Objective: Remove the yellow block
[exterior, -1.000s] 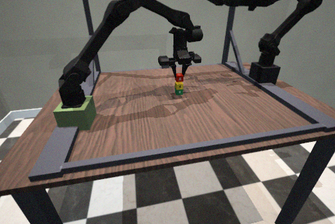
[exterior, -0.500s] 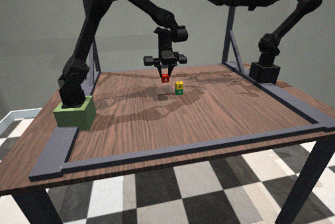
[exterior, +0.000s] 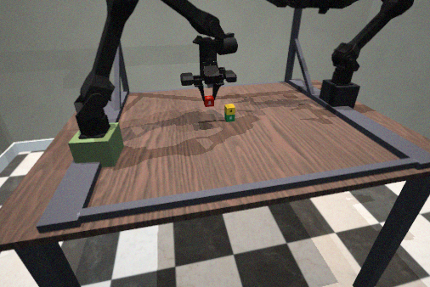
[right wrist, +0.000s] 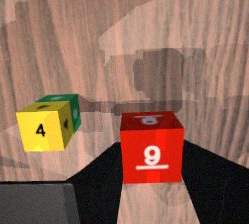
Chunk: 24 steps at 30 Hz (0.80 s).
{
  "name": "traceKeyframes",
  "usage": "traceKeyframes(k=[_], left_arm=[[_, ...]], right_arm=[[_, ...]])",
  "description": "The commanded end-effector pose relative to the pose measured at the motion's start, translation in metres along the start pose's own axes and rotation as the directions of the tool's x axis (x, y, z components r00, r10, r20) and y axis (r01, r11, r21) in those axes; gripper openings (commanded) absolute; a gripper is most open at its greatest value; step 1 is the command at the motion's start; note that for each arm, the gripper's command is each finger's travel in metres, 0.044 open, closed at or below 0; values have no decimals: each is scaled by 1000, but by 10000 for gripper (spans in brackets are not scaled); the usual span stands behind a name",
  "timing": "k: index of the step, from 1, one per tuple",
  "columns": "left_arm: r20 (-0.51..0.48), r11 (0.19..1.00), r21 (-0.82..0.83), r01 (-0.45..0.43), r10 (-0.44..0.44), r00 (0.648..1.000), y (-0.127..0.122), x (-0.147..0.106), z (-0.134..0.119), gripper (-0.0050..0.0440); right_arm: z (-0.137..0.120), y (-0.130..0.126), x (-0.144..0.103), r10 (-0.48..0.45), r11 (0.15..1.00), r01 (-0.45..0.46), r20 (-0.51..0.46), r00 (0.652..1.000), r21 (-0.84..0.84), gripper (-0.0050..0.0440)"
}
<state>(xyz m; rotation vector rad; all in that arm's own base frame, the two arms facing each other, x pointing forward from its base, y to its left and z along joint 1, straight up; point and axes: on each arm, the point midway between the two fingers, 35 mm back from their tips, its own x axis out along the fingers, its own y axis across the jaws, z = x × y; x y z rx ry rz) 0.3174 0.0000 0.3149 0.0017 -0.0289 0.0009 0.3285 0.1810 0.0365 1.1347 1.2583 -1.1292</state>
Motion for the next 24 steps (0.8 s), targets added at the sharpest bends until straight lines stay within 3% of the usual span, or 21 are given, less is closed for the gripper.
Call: traceKeyframes(k=[1, 4, 7, 9, 13, 24], left_arm=[[21, 1000, -2, 1, -1, 1000, 0, -1, 8, 400], [-25, 1000, -23, -1, 0, 1000, 2, 8, -10, 400], [-104, 998, -54, -12, 7, 995, 8, 28, -44, 400], [-104, 998, -54, -12, 7, 995, 8, 28, -44, 400], [-209, 999, -33, -28, 20, 978, 21, 52, -99, 400], [-376, 999, 0, -44, 41, 926, 44, 70, -202, 400]], right_arm=[[-1, 3, -7, 23, 1000, -23, -7, 1000, 0, -50], [-1, 3, -7, 23, 1000, -23, -7, 1000, 0, -50], [-1, 3, -7, 23, 1000, -23, -7, 1000, 0, -50], [-1, 3, -7, 23, 1000, -23, -7, 1000, 0, -50], [-1, 3, -7, 23, 1000, -23, -7, 1000, 0, -50], [-1, 3, -7, 23, 1000, -23, -7, 1000, 0, -50]])
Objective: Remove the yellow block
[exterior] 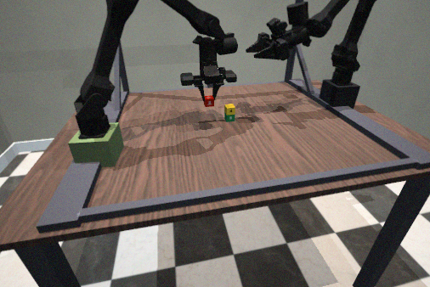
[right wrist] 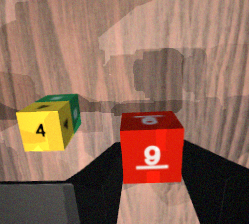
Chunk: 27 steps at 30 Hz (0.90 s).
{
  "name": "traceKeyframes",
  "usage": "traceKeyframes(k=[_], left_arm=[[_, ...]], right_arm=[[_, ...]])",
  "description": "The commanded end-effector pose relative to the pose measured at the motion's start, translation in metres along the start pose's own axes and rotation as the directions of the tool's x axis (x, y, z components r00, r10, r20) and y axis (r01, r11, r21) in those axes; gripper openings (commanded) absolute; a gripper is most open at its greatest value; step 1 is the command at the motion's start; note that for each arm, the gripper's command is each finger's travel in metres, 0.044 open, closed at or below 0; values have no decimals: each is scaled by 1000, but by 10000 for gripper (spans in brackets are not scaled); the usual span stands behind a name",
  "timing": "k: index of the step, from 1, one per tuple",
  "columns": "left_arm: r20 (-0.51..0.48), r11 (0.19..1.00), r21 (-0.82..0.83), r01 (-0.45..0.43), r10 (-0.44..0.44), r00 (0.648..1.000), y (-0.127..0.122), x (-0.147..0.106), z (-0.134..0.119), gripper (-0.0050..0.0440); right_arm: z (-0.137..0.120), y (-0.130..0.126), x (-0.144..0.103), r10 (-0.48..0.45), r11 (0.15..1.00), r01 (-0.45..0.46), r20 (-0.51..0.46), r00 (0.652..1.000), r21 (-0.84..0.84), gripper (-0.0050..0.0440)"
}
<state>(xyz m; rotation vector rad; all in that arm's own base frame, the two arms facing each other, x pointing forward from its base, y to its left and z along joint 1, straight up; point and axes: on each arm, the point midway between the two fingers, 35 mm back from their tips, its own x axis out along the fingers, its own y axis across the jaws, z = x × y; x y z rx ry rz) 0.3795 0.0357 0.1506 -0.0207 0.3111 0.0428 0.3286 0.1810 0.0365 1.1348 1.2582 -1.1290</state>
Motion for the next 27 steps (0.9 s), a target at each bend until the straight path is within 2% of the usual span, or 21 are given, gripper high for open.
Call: traceKeyframes(k=[1, 2, 5, 9, 17, 27], left_arm=[[-45, 1000, 14, -4, 4, 999, 9, 24, -30, 400], [-45, 1000, 14, -4, 4, 999, 9, 24, -30, 400], [-114, 1000, 16, -7, 9, 993, 16, 36, -69, 400], [-138, 1000, 13, -6, 8, 990, 16, 42, -97, 400], [-131, 1000, 12, -6, 8, 991, 16, 52, -127, 400], [-106, 1000, 14, -7, 9, 994, 17, 63, -139, 400]], right_arm=[[-1, 3, -7, 22, 1000, -22, -7, 1000, 0, -50], [-1, 3, -7, 22, 1000, -22, -7, 1000, 0, -50], [-1, 3, -7, 22, 1000, -22, -7, 1000, 0, -50], [-1, 3, -7, 22, 1000, -22, -7, 1000, 0, -50], [-1, 3, -7, 22, 1000, -22, -7, 1000, 0, -50], [-1, 3, -7, 22, 1000, -22, -7, 1000, 0, -50]])
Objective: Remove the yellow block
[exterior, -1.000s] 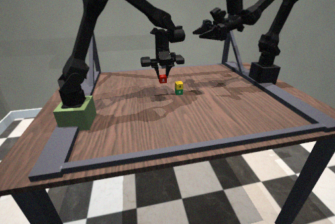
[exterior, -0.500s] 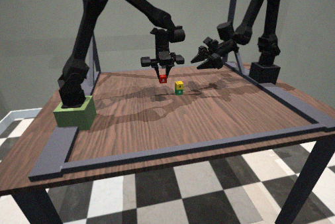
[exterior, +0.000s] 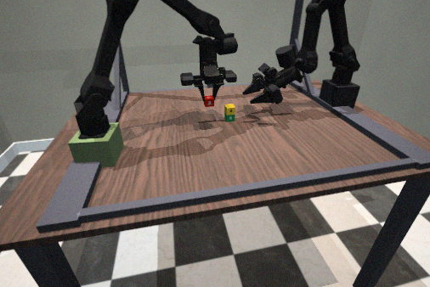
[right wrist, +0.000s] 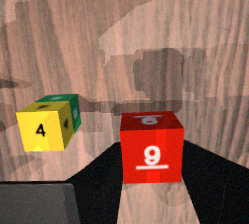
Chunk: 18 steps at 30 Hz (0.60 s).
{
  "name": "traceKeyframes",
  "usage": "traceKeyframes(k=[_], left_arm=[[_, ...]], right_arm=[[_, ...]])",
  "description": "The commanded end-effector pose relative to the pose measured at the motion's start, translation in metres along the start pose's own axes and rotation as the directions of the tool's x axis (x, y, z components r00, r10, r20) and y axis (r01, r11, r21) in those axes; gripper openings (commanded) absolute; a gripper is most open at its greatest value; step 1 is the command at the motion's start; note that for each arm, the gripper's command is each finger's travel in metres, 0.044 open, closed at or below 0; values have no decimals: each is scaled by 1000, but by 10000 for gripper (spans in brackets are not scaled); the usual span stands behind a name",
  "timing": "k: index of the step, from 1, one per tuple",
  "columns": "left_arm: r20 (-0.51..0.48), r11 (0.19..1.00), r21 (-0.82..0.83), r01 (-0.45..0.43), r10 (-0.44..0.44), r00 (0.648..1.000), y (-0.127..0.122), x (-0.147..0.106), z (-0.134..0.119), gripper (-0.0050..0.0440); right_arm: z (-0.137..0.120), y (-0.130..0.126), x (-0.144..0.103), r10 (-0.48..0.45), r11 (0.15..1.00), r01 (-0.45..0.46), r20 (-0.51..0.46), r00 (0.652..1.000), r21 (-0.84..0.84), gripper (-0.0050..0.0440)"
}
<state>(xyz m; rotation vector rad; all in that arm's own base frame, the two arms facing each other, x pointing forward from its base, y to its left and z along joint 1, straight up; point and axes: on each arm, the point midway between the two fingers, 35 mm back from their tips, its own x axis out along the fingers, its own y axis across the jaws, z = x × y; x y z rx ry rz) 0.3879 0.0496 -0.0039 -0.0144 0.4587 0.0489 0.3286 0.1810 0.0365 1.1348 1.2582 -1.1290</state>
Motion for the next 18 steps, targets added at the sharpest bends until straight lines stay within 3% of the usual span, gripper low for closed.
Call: traceKeyframes(k=[1, 7, 9, 13, 18], left_arm=[[43, 1000, 4, 0, 0, 999, 1, 9, 7, 400], [68, 1000, -9, -1, 1, 998, 1, 62, 12, 400], [68, 1000, -9, -1, 1, 998, 1, 62, 12, 400], [84, 1000, -17, 1, 0, 996, 0, 97, 10, 400], [89, 1000, -19, 1, 1, 996, 0, 105, 10, 400]], right_arm=[[-1, 3, -7, 22, 1000, -22, -7, 1000, 0, -50], [-1, 3, -7, 22, 1000, -22, -7, 1000, 0, -50], [-1, 3, -7, 22, 1000, -22, -7, 1000, 0, -50], [-1, 3, -7, 22, 1000, -22, -7, 1000, 0, -50], [-1, 3, -7, 22, 1000, -22, -7, 1000, 0, -50]])
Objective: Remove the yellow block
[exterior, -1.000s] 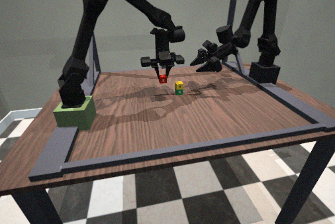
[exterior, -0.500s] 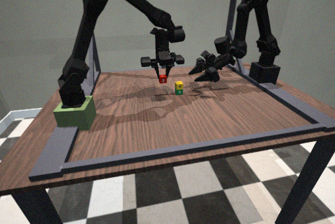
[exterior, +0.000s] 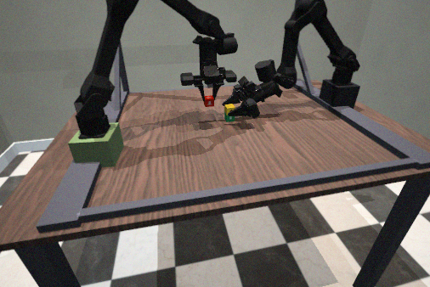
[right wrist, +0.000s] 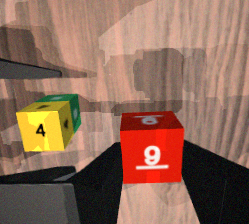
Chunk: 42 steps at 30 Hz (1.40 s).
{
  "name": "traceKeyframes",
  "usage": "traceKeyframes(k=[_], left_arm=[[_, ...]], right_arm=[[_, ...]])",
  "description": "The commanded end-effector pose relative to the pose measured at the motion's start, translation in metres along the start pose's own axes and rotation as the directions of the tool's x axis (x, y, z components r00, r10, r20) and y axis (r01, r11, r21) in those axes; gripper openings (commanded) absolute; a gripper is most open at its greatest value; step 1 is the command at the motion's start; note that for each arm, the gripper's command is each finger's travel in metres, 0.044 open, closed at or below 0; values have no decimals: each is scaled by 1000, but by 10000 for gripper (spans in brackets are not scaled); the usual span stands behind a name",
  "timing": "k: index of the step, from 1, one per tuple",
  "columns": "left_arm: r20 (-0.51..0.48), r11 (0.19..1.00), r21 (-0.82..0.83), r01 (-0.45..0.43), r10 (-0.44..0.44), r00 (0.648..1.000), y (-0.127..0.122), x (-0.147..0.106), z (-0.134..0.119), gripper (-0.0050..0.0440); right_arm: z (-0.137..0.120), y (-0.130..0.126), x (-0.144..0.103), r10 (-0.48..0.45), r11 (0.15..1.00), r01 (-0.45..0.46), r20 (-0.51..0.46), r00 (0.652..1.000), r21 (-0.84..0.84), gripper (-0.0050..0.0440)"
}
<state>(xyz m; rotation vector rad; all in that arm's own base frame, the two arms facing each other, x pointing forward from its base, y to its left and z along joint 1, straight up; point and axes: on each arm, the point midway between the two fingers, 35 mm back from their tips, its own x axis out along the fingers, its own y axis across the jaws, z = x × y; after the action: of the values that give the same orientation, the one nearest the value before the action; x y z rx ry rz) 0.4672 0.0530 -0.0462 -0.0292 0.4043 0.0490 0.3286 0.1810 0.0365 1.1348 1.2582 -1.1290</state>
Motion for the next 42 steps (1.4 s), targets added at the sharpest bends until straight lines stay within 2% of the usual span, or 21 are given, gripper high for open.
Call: traceKeyframes(k=[1, 3, 6, 8, 13, 25, 33, 37, 42], left_arm=[[35, 1000, -4, -4, 4, 999, 1, 16, 12, 400], [35, 1000, -3, -4, 4, 999, 2, 16, 12, 400], [35, 1000, -3, -3, 3, 999, 1, 16, 12, 328], [35, 1000, -3, -3, 3, 999, 1, 16, 12, 328], [44, 1000, 1, -2, 2, 999, 1, 13, 16, 208], [44, 1000, 1, -2, 2, 999, 1, 13, 16, 155], [44, 1000, 1, -2, 2, 999, 1, 13, 16, 101], [81, 1000, -21, 2, -1, 997, 1, 11, 18, 5], [93, 1000, -27, 4, -1, 996, 1, 10, 19, -1]], right_arm=[[-1, 3, -7, 22, 1000, -22, -7, 1000, 0, -50], [-1, 3, -7, 22, 1000, -22, -7, 1000, 0, -50], [-1, 3, -7, 22, 1000, -22, -7, 1000, 0, -50], [-1, 3, -7, 22, 1000, -22, -7, 1000, 0, -50], [-1, 3, -7, 22, 1000, -22, -7, 1000, 0, -50], [-1, 3, -7, 22, 1000, -22, -7, 1000, 0, -50], [-1, 3, -7, 22, 1000, -22, -7, 1000, 0, -50], [-1, 3, -7, 22, 1000, -22, -7, 1000, 0, -50], [-1, 3, -7, 22, 1000, -22, -7, 1000, 0, -50]])
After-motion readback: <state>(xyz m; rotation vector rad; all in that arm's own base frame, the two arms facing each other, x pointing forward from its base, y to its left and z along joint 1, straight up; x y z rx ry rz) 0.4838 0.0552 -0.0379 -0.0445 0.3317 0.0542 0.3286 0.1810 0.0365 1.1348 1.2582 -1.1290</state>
